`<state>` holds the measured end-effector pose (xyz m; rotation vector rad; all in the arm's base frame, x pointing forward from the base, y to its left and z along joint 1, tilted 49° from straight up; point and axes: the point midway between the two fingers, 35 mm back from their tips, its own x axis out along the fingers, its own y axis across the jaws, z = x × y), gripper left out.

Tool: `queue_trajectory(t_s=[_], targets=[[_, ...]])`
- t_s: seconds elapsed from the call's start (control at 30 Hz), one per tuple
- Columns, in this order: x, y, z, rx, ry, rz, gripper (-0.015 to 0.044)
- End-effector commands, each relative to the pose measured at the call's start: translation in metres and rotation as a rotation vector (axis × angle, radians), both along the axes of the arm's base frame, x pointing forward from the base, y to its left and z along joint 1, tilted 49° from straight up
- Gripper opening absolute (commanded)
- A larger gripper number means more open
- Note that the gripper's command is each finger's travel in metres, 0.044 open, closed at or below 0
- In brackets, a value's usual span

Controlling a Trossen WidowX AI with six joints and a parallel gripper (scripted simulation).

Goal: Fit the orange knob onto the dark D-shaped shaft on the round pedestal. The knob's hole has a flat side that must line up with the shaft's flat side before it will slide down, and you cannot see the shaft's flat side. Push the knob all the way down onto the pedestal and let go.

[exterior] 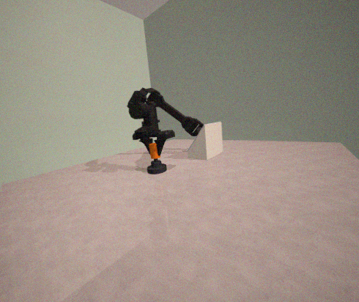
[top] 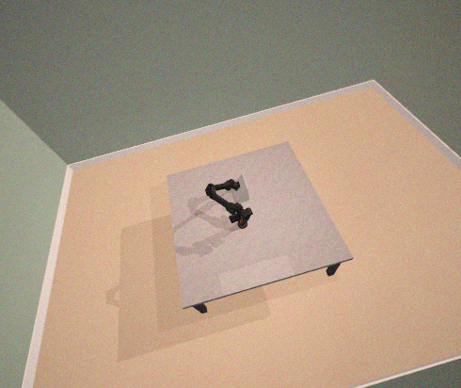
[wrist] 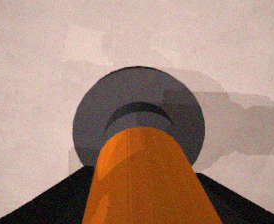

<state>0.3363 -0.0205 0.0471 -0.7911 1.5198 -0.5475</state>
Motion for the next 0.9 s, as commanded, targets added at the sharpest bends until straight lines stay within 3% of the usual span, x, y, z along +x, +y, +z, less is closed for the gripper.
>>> queue_trajectory(t_s=[0.0, 0.2, 0.43, 0.87], targets=[[0.0007, -0.0001, 0.0016, -0.002, -0.001, 0.002, 0.0], [0.0019, 0.0013, 0.0051, -0.002, 0.006, 0.008, 0.0], [0.0016, 0.001, 0.0032, -0.005, 0.157, 0.14, 0.0], [0.0006, -0.0019, 0.0008, -0.005, 0.157, 0.14, 0.0]])
